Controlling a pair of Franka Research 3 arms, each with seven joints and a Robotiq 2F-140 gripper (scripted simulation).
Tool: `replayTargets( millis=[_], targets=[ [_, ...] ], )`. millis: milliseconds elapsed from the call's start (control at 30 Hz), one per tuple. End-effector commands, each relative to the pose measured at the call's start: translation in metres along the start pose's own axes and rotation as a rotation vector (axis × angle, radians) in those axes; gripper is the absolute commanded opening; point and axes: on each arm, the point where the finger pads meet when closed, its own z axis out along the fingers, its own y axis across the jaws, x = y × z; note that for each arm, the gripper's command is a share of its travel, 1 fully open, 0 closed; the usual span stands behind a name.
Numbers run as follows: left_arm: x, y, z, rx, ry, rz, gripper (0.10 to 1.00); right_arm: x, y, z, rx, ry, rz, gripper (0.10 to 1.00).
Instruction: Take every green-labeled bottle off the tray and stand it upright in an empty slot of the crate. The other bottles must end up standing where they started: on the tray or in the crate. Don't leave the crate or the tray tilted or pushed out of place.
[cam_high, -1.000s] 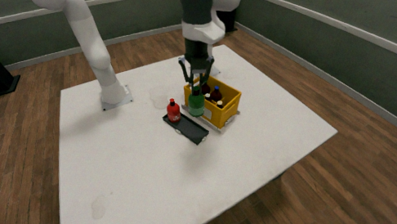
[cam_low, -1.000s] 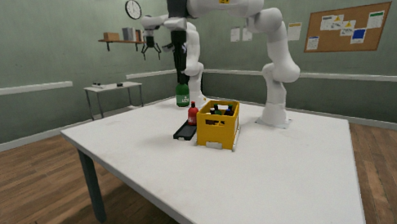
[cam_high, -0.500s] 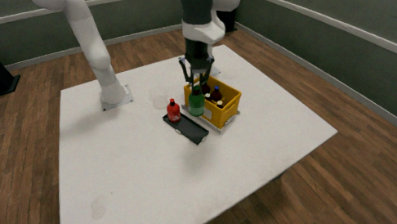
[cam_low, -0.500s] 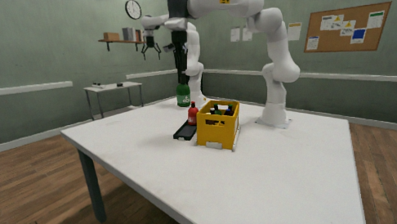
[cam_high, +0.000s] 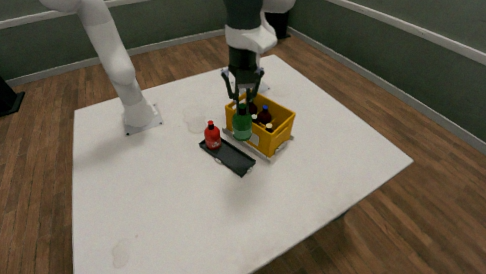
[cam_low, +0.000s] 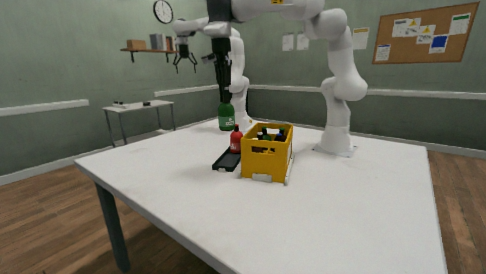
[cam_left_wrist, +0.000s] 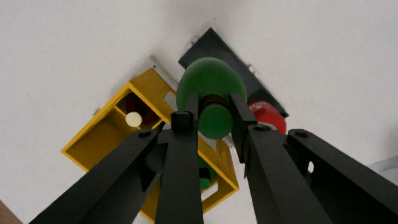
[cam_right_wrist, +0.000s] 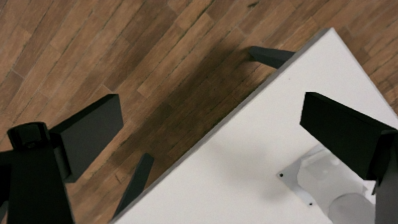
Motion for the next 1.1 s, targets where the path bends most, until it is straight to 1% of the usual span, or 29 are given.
replayTargets(
  millis=[0, 367, 1067],
  targets=[
    [0.002, -0.004, -0.008, -0.002, 0.020, 0.005, 0.099, 0.001, -0.001, 0.000, 0.004, 0.000, -0.004, 1.000],
    [-0.003, -0.011, -0.007, -0.002, 0.020, 0.005, 0.099, 0.001, -0.001, 0.000, 0.004, 0.000, -0.004, 1.000],
    [-0.020, -0.035, -0.007, -0.002, 0.020, 0.005, 0.099, 0.001, -0.001, 0.000, 0.004, 0.000, -0.004, 1.000]
  ],
)
